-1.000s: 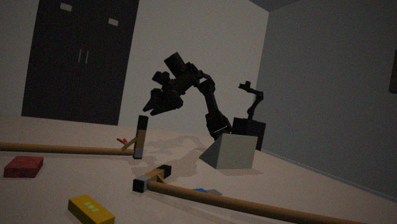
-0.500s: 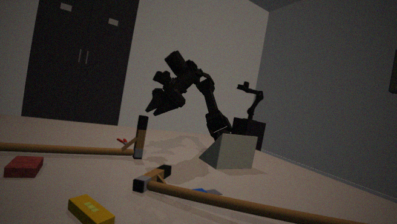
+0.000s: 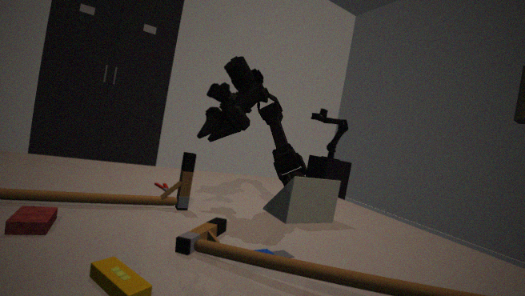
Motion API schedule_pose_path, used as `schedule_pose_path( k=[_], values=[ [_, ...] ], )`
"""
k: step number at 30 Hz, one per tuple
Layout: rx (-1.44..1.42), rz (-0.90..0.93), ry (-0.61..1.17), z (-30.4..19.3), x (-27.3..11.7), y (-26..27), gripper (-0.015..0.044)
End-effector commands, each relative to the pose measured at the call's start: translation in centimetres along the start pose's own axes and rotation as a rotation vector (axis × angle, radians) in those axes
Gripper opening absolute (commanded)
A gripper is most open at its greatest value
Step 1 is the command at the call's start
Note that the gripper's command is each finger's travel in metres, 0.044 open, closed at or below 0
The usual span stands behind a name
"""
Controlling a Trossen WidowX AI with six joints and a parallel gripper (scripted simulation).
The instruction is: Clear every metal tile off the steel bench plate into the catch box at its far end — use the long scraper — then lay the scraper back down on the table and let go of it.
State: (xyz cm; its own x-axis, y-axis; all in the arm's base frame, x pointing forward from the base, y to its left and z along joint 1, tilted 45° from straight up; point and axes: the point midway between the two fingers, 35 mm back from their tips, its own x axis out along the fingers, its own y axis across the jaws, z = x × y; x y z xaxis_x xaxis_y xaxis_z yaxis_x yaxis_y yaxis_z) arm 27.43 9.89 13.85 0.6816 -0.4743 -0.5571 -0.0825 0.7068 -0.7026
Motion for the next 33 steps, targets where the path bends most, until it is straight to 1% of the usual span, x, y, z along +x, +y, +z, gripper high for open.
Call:
schedule_pose_path(
  k=[1,12,33],
  values=[
    [0.0,-0.005,0.005,-0.6,0.6,-0.1,0.044],
    [0.0,-0.007,0.003,-2.3,2.8,-0.2,0.044],
    [0.003,-0.001,0.01,-2.1,5.6,0.1,0.044]
  ],
)
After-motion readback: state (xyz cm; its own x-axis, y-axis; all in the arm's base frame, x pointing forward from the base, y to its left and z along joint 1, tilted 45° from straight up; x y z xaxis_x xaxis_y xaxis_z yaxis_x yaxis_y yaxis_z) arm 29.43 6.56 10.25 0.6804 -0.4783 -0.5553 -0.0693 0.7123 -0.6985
